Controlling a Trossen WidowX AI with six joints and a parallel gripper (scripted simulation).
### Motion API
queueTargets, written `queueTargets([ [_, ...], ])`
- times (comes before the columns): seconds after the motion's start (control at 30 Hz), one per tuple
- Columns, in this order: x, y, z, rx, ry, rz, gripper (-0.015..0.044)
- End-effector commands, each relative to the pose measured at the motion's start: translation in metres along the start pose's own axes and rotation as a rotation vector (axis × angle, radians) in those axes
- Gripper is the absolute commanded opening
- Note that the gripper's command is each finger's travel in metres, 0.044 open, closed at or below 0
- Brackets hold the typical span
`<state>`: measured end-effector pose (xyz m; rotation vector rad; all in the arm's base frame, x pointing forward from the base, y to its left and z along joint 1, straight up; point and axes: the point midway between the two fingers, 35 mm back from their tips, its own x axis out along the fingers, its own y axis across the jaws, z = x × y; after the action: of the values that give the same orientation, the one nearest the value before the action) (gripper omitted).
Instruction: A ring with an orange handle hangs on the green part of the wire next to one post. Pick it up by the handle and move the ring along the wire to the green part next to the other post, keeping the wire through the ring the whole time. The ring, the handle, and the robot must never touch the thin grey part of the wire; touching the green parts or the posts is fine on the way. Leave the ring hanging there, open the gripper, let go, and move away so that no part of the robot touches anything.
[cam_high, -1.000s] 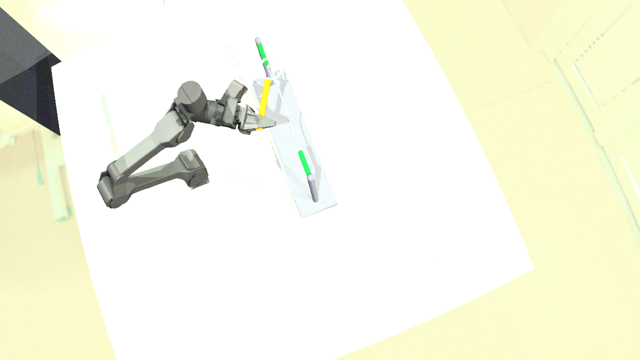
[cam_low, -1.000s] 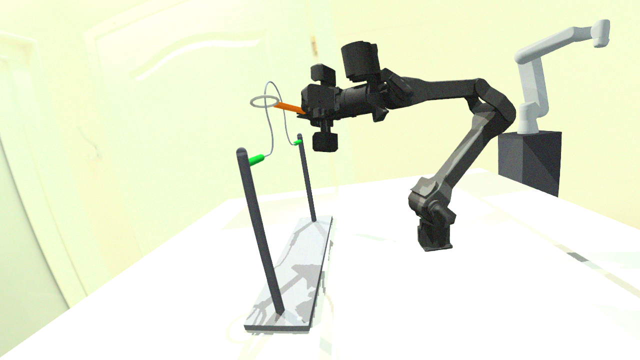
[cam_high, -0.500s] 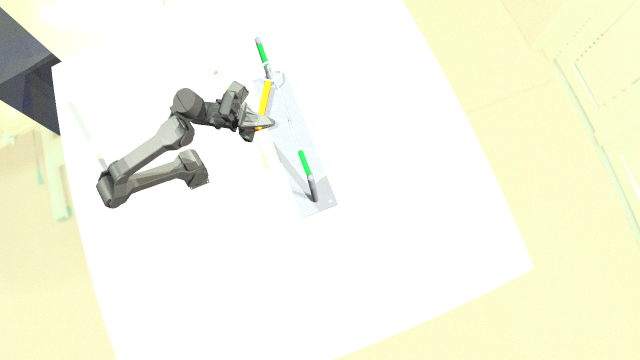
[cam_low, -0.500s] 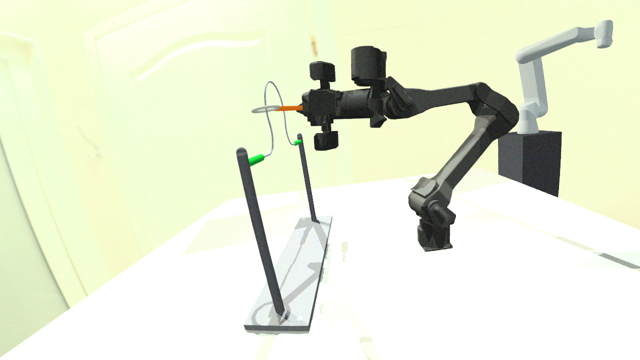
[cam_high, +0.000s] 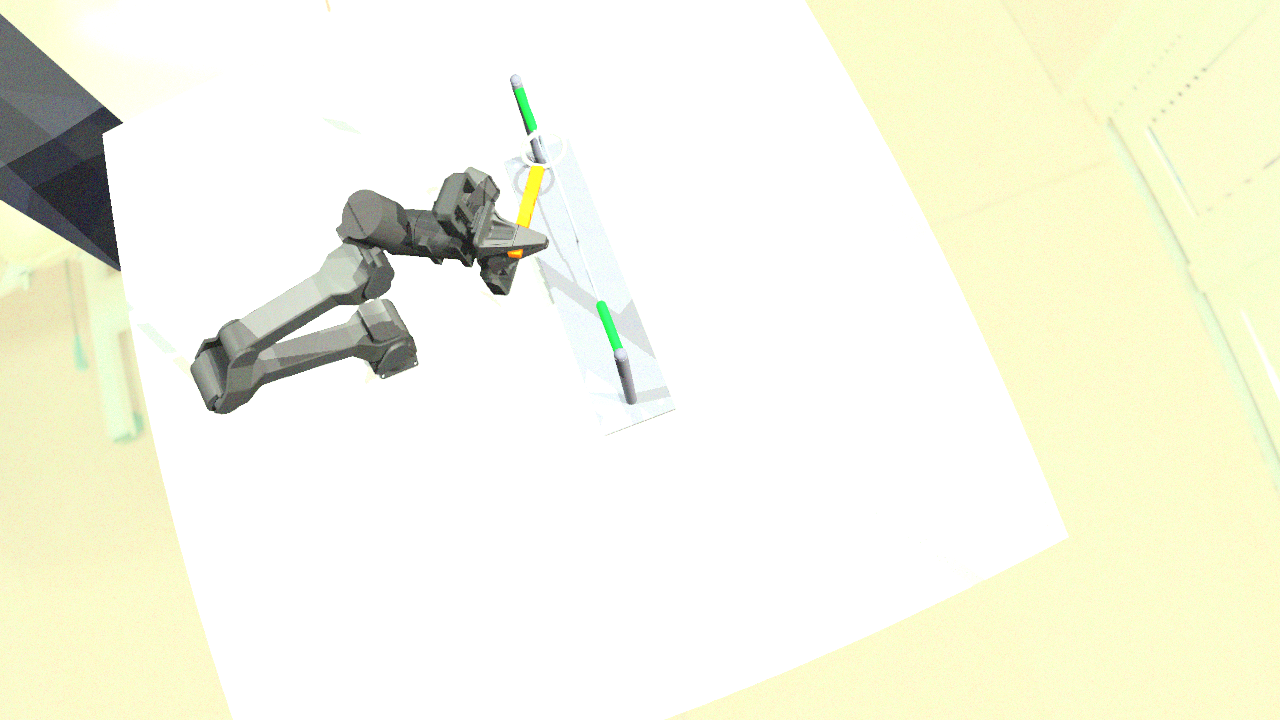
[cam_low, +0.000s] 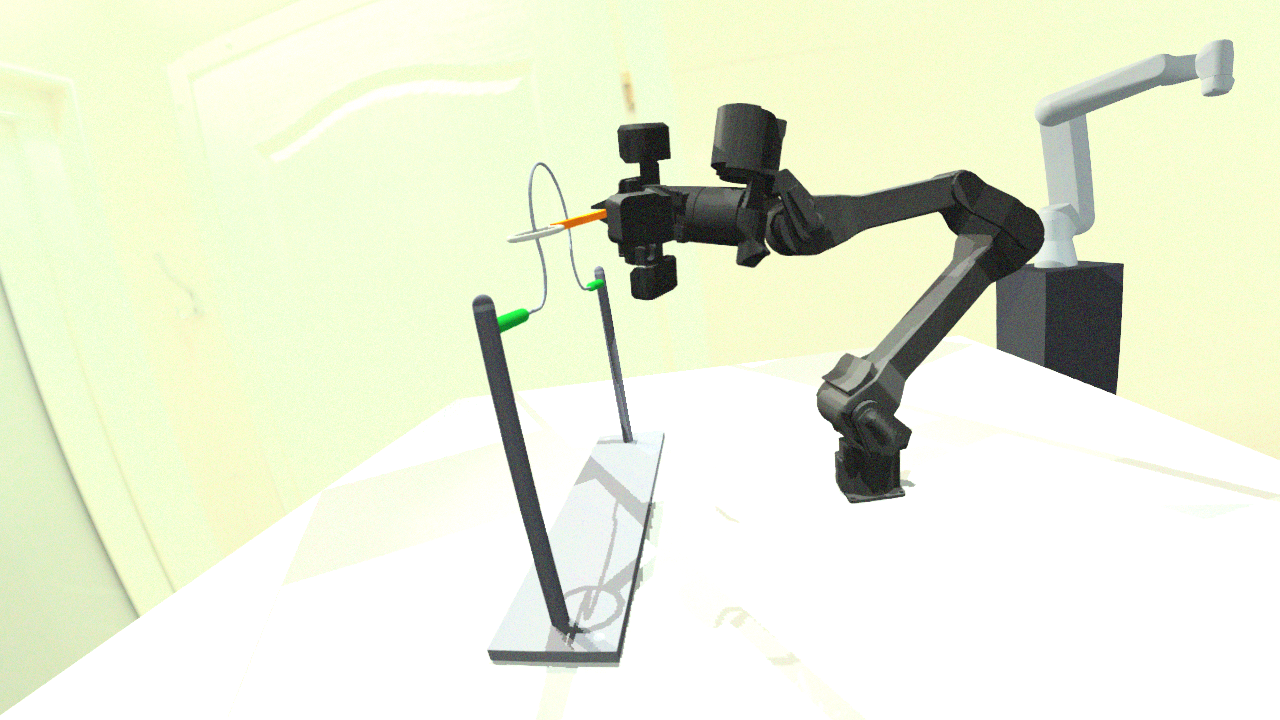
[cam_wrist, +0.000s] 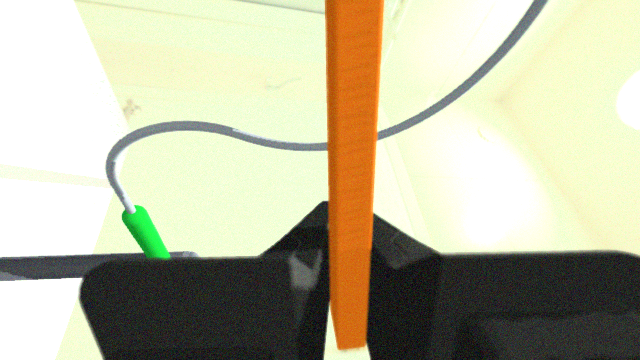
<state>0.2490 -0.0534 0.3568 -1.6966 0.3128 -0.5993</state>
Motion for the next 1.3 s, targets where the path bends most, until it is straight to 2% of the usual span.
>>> queueTargets([
  [0.0, 0.000, 0.001, 0.000, -0.037, -0.007, -0.024, -0.0150],
  [0.63, -0.002, 0.031, -0.002, 0.054, 0.005, 0.034, -0.0150],
  [1.27, -0.019, 0.091, 0.012, 0.404, 0.050, 0.258, -0.0150],
])
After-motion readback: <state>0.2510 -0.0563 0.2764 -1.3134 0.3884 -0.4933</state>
